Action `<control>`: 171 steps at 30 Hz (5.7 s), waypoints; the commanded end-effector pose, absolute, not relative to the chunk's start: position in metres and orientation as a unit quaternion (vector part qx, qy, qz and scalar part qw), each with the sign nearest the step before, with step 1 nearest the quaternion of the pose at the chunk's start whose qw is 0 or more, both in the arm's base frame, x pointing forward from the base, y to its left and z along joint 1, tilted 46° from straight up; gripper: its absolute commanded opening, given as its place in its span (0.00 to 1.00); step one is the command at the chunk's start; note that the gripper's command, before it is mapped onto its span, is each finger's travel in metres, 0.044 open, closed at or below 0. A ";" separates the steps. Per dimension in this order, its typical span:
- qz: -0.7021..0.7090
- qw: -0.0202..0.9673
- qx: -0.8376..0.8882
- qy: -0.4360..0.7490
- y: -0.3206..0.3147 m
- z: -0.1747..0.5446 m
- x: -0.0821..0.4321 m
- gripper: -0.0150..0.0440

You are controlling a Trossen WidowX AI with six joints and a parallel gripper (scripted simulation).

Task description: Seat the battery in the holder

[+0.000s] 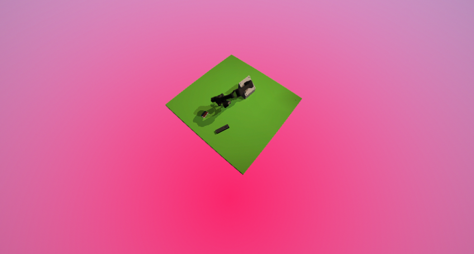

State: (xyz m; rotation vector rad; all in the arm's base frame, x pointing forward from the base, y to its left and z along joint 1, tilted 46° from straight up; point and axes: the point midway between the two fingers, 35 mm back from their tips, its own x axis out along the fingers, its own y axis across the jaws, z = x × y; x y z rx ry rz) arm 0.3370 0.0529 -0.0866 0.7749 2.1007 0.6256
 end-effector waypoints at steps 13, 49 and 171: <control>0.247 0.406 0.302 0.826 0.052 -0.090 0.342 0.37; 0.215 0.463 0.307 0.803 0.055 -0.097 0.341 0.37; 0.145 0.584 0.338 0.723 0.069 -0.092 0.315 0.50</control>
